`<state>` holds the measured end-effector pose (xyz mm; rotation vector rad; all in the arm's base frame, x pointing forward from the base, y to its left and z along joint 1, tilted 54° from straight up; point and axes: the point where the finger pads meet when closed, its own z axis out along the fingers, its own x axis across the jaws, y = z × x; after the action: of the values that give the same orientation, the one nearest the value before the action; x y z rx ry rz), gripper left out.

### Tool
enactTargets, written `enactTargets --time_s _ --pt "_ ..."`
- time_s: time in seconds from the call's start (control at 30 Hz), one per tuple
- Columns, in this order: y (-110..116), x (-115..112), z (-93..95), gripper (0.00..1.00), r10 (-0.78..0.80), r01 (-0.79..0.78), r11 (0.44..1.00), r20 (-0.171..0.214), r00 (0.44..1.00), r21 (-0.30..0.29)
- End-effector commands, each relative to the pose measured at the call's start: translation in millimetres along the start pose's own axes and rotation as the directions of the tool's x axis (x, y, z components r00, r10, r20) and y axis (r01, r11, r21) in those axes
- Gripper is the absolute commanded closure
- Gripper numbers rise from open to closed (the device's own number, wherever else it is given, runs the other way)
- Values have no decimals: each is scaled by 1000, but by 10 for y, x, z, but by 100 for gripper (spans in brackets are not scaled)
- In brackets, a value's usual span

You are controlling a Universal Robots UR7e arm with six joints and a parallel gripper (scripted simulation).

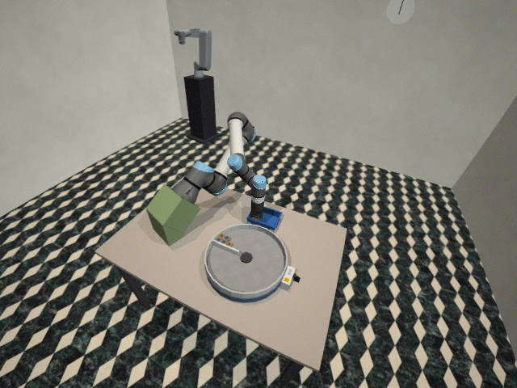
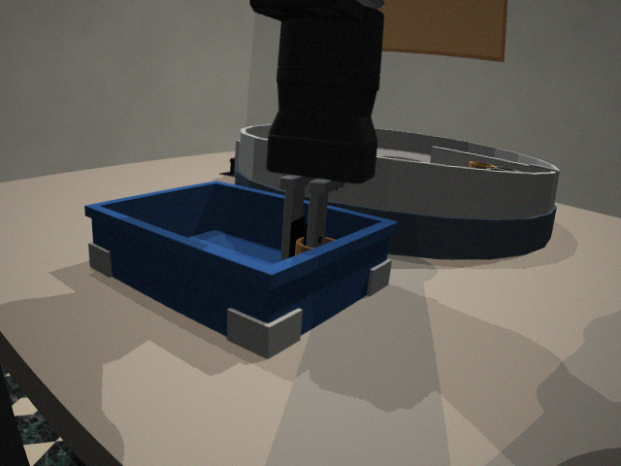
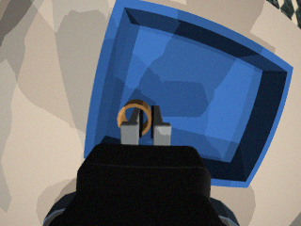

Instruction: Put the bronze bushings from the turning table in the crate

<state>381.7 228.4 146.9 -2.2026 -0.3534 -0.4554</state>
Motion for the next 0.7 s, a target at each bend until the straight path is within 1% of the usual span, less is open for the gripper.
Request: enactTargets --time_s 0.0,0.4,0.43,0.67 --pt "1 2 29 100 0 0 1000 -1 1000 -1" --pt "1 2 29 100 0 0 1000 -1 1000 -1" --pt "1 1 28 58 0 0 1000 -1 1000 -1" --pt "1 1 28 58 0 0 1000 -1 1000 -1"
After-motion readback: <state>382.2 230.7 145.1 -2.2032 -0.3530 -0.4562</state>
